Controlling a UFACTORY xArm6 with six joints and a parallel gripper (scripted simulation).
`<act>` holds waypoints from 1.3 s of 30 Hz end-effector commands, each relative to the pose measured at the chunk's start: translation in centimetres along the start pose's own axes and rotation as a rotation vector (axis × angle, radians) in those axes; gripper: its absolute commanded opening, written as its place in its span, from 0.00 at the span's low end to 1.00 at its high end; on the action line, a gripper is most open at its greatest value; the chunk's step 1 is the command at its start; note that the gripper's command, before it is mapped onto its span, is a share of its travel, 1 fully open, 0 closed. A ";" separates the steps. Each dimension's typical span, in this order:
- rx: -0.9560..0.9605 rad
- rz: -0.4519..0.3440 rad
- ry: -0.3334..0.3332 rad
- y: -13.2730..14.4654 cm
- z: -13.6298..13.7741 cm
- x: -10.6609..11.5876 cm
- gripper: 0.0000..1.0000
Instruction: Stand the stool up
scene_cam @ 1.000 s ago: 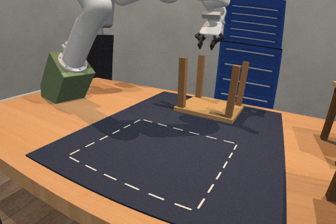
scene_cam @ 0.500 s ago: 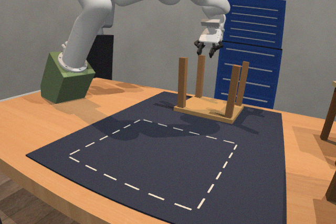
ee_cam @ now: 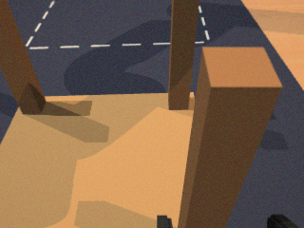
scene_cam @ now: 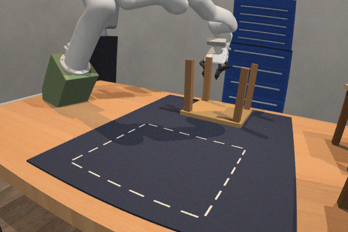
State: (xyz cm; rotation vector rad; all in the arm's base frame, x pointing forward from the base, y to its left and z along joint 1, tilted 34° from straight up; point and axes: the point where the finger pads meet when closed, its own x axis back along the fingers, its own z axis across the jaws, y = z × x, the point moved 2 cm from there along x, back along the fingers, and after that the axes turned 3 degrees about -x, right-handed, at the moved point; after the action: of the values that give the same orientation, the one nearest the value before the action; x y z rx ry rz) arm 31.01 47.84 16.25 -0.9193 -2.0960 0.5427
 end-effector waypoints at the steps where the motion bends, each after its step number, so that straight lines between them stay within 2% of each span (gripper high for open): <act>1: -0.003 -0.005 0.000 0.2 -0.1 0.0 0.56; 19: -0.003 -0.005 0.000 0.3 -0.1 -0.6 0.56; 39: -0.003 -0.005 0.000 0.3 -0.1 -5.0 0.56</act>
State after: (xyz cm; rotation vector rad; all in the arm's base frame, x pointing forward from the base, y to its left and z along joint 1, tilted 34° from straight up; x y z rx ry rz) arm 33.03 44.83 14.02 -0.9212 -2.0946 0.5420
